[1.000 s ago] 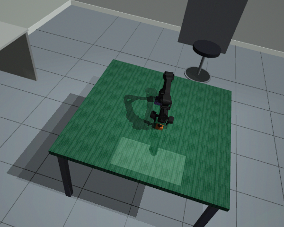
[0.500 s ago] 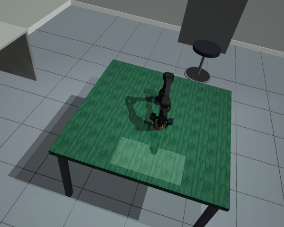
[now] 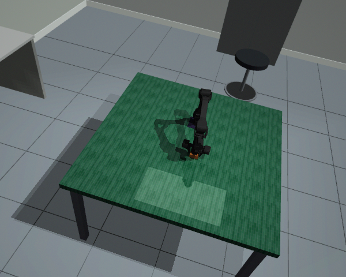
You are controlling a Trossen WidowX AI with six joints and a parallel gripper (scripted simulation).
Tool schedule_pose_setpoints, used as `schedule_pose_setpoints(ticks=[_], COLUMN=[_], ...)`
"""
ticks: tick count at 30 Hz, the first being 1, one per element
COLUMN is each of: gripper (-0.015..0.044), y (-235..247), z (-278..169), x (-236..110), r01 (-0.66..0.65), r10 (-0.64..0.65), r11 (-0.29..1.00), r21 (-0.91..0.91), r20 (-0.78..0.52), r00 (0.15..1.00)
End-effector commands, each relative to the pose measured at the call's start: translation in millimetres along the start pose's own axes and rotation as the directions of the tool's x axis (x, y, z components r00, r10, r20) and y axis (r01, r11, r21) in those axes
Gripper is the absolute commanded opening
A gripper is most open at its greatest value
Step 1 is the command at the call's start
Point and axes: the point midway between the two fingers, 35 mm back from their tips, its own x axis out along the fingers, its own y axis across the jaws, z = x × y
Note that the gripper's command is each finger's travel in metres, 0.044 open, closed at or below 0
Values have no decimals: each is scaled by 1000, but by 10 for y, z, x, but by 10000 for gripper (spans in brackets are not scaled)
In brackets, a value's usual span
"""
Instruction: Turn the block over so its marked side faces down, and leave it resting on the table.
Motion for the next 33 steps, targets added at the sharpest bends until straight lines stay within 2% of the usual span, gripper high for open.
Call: schedule_pose_setpoints(ticks=[1,20,25,26,33], gripper=[269,142,11,0,0], y=[-6,-6,-4,-5,-4], z=[-5,-5,-1,-2,-3], x=[16,16,-197,-246,-280], r01=[3,3,3,3,3], r10=[-3,-3,-3,-3,-3], r11=[1000,1000,1000,1000,1000], r21=[-3,-3,-3,-3,-2], r20=[-2,-2,-2,-2,8], r00=[1000,1000,1000,1000,1000])
